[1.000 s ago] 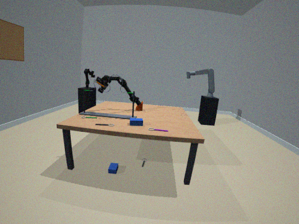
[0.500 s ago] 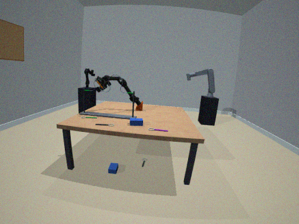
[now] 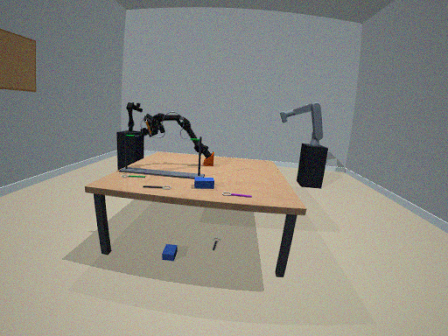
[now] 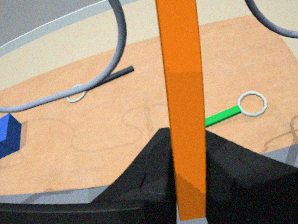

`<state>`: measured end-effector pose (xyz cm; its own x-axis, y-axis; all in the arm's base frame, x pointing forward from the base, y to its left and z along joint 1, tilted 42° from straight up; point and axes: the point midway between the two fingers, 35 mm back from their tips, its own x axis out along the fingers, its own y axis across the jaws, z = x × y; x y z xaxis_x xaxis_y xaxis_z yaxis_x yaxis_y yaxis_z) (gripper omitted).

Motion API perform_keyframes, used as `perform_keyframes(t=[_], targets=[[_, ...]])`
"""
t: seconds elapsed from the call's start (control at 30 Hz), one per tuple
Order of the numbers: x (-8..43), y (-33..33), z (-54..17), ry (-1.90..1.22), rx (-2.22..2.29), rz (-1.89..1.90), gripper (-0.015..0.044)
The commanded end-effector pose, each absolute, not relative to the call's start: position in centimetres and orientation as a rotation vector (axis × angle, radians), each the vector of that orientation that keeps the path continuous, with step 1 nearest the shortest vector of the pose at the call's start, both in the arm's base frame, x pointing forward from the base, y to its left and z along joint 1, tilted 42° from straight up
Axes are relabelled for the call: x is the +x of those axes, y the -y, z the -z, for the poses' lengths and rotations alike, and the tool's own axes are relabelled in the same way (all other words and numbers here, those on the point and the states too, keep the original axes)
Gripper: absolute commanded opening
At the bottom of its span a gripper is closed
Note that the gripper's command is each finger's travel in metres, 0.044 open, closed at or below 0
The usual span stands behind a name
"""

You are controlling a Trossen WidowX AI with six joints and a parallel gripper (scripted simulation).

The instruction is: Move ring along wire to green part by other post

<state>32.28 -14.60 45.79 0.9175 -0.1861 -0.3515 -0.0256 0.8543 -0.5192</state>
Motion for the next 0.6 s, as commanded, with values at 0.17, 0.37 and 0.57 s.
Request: perform_keyframes(t=[0.17,0.37,0.57], targets=[[32.2,16.0,-46.7,-0.394,-0.766,0.157,-0.015],[32.2,16.7,-47.5,-0.382,-0.904,0.201,-0.015],[32.2,17.2,-48.4,-0.368,-1.041,0.245,-0.015]])
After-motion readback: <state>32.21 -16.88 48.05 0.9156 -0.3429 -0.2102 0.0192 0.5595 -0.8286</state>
